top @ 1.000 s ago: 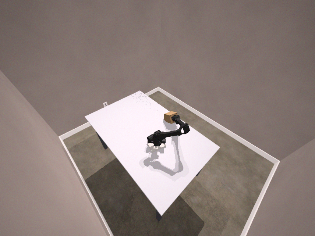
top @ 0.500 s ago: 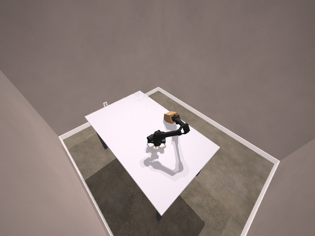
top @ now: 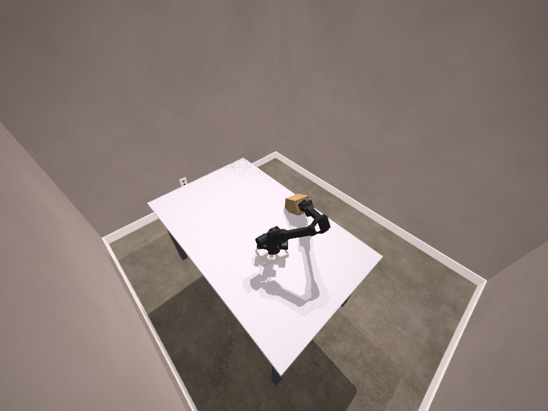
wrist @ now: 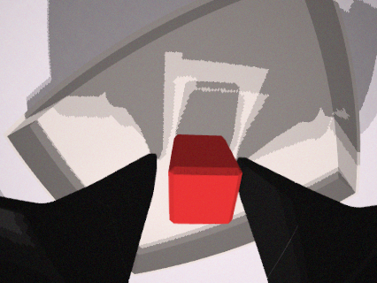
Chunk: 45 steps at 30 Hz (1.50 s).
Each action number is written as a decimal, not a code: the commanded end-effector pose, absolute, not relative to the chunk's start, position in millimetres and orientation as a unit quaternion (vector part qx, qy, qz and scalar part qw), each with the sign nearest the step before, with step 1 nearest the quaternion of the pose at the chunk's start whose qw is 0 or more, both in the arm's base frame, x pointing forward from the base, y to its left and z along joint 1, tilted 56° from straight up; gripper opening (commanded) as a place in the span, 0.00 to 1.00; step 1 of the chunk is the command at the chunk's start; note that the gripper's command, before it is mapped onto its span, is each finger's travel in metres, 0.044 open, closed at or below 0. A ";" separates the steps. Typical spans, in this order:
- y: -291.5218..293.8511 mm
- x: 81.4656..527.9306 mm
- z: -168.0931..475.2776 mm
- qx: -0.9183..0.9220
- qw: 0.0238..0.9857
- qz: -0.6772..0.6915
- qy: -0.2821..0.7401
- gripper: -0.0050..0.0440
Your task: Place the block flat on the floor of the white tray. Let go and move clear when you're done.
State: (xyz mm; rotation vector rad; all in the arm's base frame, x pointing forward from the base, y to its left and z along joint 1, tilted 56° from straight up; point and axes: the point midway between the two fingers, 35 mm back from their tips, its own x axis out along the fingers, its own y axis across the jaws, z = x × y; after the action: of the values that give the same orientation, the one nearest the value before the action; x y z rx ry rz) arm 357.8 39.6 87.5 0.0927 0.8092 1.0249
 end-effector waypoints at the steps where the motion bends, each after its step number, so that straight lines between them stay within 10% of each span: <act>1: 33.9 358.7 95.2 0.036 0.798 0.474 0.370 0.53; 45: -10.7 343.0 126.9 0.036 0.798 0.474 0.370 0.53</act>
State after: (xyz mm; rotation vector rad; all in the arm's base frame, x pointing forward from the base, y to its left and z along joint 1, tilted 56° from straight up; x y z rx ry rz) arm 342.0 -9.0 122.7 0.0897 0.8056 1.0216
